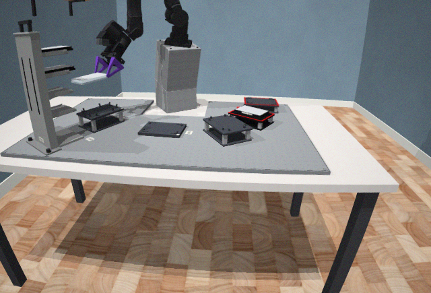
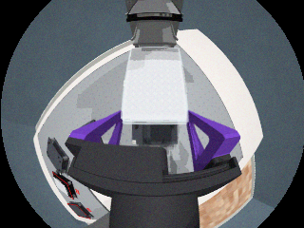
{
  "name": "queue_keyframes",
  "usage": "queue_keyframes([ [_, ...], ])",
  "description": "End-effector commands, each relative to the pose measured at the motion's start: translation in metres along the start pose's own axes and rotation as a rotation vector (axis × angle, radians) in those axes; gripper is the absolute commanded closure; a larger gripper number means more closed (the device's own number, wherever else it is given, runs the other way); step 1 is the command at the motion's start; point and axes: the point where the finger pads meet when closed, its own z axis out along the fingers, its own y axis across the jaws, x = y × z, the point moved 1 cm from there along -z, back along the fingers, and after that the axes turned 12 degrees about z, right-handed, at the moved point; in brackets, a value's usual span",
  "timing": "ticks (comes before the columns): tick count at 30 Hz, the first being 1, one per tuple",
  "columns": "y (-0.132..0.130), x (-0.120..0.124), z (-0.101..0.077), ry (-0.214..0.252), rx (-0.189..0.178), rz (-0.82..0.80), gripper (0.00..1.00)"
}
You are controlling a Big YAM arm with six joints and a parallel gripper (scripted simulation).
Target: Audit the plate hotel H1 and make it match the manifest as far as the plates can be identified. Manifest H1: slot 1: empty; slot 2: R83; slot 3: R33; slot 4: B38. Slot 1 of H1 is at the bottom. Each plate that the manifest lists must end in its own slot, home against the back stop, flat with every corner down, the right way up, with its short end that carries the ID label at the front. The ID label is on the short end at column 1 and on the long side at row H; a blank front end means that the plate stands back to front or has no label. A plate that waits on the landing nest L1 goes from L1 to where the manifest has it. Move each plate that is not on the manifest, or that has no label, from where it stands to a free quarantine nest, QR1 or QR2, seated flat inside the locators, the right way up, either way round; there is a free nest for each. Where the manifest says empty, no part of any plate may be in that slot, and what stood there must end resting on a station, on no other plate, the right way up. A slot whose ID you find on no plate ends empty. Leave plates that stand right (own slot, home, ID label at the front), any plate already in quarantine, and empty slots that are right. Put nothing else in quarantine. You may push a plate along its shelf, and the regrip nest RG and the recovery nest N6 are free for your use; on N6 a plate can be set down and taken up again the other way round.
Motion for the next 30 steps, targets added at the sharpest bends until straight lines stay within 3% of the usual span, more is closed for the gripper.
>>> queue_keyframes([
  [1,0.003,-0.017,0.004,-0.027,-0.008,-0.011,0.14],
  [30,0.004,-0.037,0.021,-0.032,-0.002,-0.005,0.14],
])
